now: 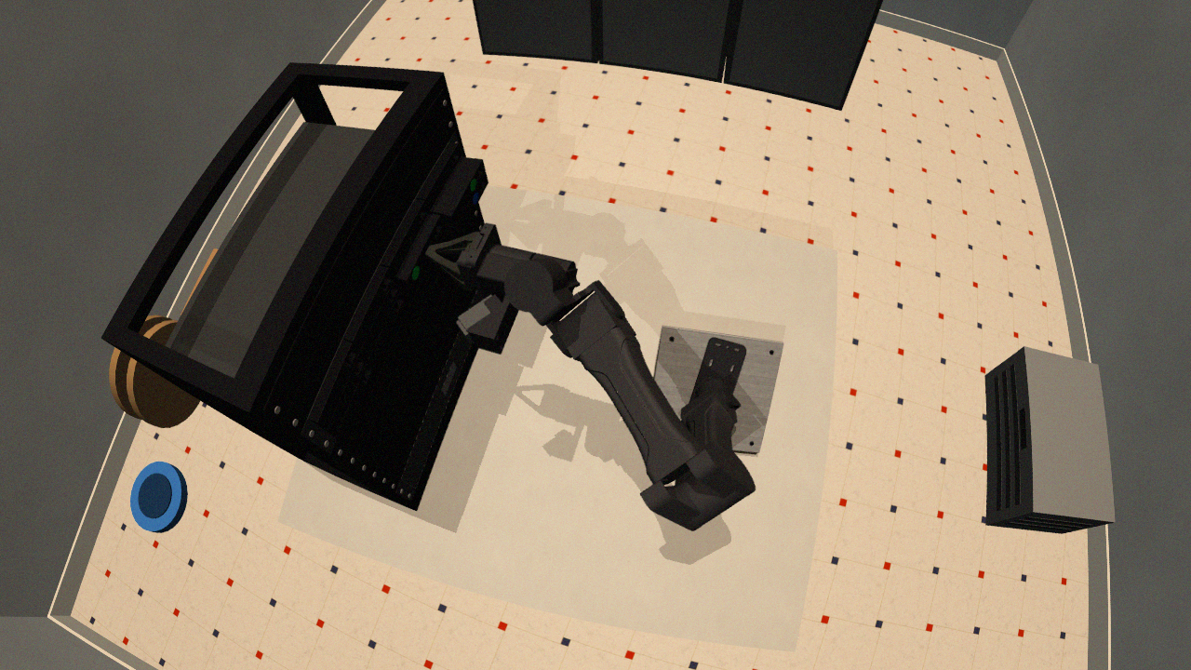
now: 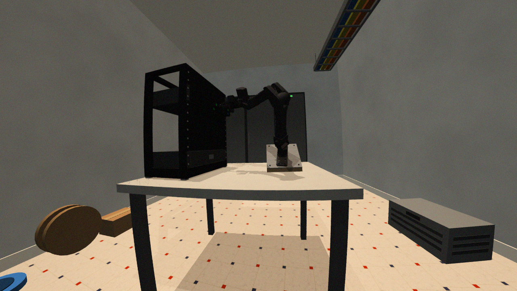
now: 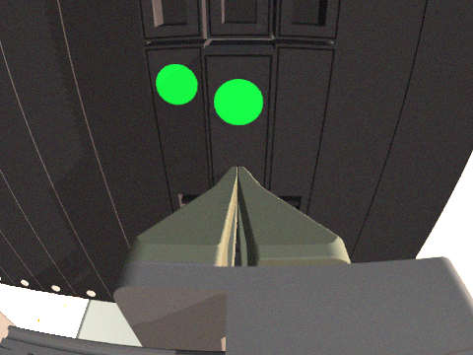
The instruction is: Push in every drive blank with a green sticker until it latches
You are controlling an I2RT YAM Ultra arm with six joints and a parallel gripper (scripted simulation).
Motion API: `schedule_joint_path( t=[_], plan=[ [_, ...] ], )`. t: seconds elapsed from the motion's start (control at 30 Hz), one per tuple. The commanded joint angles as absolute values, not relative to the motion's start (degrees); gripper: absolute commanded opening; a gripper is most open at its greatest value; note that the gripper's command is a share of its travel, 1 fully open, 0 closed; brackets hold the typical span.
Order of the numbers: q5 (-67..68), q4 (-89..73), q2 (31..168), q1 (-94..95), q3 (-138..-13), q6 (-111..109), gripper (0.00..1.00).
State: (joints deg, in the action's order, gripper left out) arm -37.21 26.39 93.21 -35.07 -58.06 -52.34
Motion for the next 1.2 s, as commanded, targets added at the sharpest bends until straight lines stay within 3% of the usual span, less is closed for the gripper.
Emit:
schedule_joint_path(
  t=[0.0,1.17],
  plan=[
    [-35.60,27.16,94.34,-33.99,-60.91,-51.43,0.00],
    [-34.80,27.02,95.05,-33.18,-62.09,-51.31,0.00]
  ],
)
